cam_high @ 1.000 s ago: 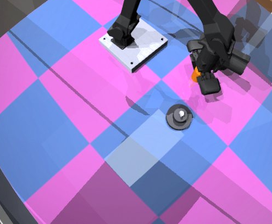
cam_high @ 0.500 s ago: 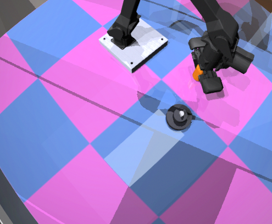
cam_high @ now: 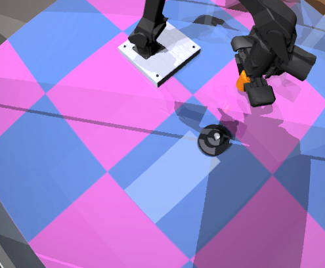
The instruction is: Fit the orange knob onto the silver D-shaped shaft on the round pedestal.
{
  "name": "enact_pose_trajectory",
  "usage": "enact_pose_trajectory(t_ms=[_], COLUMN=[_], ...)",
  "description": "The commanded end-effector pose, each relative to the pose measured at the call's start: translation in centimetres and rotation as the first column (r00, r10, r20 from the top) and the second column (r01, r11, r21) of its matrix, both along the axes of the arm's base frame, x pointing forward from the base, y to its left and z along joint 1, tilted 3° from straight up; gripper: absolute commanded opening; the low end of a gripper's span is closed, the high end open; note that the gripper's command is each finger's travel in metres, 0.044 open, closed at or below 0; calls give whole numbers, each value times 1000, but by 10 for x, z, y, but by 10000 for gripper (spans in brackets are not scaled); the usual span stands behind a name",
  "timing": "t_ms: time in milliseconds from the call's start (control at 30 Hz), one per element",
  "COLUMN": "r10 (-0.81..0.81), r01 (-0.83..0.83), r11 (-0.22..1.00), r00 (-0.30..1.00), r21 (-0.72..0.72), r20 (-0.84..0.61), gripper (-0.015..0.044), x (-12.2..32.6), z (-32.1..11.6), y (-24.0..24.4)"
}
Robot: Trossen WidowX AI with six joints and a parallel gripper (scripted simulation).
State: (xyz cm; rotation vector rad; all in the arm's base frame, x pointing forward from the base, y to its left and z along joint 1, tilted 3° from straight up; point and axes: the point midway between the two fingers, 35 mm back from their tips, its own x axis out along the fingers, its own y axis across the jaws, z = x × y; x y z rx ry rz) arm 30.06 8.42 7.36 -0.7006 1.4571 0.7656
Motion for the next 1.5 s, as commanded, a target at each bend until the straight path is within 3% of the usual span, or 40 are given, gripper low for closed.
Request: enact_pose_trajectory(t_ms=[0,633,1467], r10=[4,4,0], r01=[-4,-4,0], r11=[1000,1000,1000], r00=[1000,1000,1000], r21=[6,5,0], r20=[14,12,19], gripper=[0,0,0], x=[3,3,26], z=[19,77,57], y=[0,-3,-58])
